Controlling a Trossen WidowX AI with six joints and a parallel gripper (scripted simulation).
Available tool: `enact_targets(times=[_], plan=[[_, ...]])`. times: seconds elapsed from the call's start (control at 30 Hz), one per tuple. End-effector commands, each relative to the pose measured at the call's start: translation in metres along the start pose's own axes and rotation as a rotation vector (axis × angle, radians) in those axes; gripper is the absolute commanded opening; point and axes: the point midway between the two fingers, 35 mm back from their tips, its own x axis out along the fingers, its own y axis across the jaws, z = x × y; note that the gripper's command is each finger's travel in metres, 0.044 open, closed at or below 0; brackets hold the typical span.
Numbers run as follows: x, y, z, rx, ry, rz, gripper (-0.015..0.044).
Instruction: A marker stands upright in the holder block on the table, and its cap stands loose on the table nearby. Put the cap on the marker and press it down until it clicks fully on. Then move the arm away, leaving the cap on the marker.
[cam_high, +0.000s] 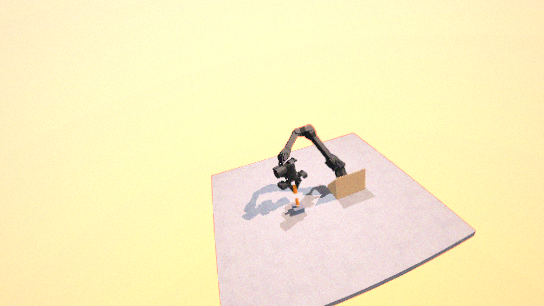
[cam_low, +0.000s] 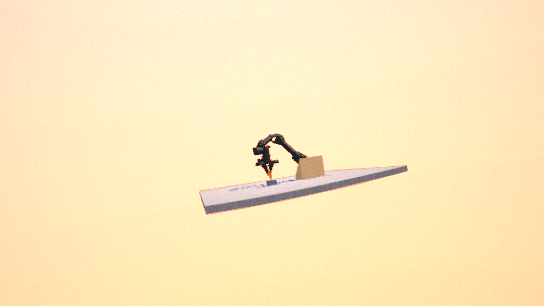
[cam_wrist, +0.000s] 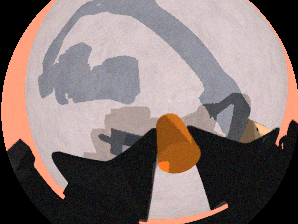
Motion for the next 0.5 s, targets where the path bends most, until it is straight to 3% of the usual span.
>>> enact_targets(times=[0.0,0.47], plan=[[-0.009,0.009,-0.011,0.001,0.006,0.004,0.0000],[-0.034,0.032,-0.052,-0.010,0.008,0.006,0.0000]])
